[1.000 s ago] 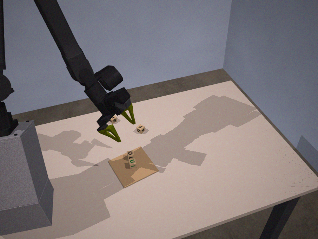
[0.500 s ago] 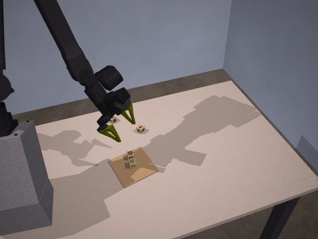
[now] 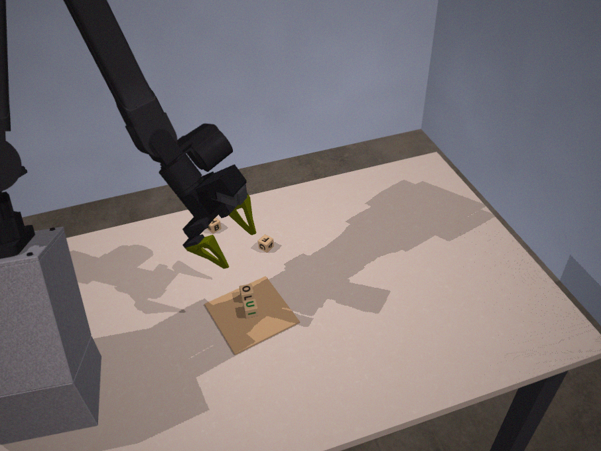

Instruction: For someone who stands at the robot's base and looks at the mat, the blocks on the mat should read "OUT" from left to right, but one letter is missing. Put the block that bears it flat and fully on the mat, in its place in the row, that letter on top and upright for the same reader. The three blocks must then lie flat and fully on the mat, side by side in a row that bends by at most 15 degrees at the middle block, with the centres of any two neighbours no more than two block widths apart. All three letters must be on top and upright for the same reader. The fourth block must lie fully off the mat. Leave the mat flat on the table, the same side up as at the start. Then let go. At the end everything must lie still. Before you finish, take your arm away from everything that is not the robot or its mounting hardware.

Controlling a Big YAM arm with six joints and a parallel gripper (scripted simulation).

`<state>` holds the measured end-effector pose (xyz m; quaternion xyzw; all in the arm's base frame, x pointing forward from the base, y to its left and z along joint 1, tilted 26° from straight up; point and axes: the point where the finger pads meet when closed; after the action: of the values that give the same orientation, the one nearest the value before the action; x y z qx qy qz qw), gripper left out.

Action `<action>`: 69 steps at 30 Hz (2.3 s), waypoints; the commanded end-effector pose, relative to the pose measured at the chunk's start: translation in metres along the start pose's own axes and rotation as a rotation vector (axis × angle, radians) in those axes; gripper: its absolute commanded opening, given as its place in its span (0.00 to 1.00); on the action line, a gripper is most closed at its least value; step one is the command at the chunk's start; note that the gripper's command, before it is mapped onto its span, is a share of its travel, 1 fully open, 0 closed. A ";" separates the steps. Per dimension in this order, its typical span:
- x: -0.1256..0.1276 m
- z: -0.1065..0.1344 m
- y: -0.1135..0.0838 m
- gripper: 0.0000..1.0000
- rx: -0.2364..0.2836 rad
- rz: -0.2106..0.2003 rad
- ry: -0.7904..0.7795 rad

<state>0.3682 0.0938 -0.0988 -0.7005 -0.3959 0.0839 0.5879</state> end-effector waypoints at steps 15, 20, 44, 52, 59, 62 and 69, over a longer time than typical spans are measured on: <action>-0.021 -0.017 0.012 1.00 -0.006 -0.003 -0.001; -0.033 -0.026 0.017 1.00 -0.007 -0.003 -0.001; -0.026 -0.018 0.016 1.00 0.003 -0.008 -0.023; -0.026 -0.018 0.016 1.00 0.003 -0.008 -0.023; -0.026 -0.018 0.016 1.00 0.003 -0.008 -0.023; -0.026 -0.018 0.016 1.00 0.003 -0.008 -0.023; -0.026 -0.018 0.016 1.00 0.003 -0.008 -0.023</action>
<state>0.3695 0.0580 -0.1157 -0.6999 -0.3978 0.0824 0.5875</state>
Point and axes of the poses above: the point where the finger pads meet when closed, its own y axis out along the fingers, its own x axis across the jaws, z = x × y, and after that the axes turned 1 degree about y, right-handed
